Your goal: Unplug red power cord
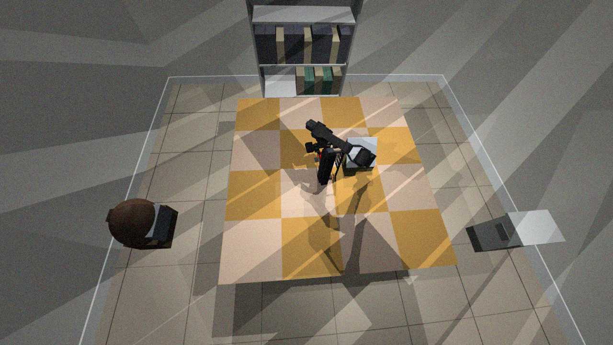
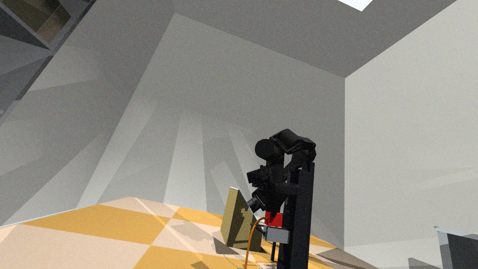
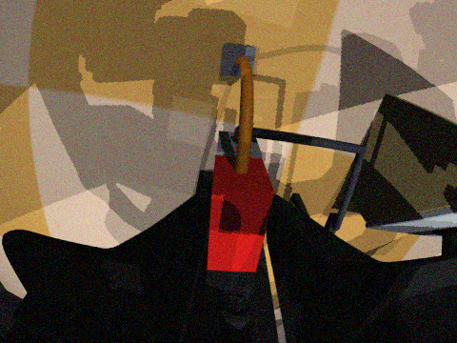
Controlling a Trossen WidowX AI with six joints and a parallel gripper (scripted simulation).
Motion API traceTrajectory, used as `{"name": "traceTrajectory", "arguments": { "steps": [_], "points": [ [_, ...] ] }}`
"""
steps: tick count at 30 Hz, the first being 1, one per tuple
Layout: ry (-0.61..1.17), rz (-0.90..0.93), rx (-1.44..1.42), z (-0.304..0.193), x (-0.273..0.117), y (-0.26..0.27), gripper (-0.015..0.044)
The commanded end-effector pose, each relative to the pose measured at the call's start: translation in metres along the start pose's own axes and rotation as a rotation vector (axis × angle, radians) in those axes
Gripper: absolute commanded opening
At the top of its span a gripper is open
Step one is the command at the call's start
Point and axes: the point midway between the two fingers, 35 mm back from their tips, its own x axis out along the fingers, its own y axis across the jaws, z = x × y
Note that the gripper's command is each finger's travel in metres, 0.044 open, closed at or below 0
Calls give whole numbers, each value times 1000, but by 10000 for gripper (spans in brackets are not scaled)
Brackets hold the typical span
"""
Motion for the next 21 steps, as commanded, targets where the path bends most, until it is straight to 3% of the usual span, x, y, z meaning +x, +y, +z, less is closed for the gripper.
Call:
{"name": "traceTrajectory", "arguments": {
  "steps": [1, 7, 13, 21],
  "points": [
    [-87, 15, -4, 40, -12, 0, 0],
    [-87, 15, -4, 49, -15, -1, 0],
    [-87, 12, -12, 38, -11, 0, 158],
    [-87, 12, -12, 38, -11, 0, 160]
  ]
}}
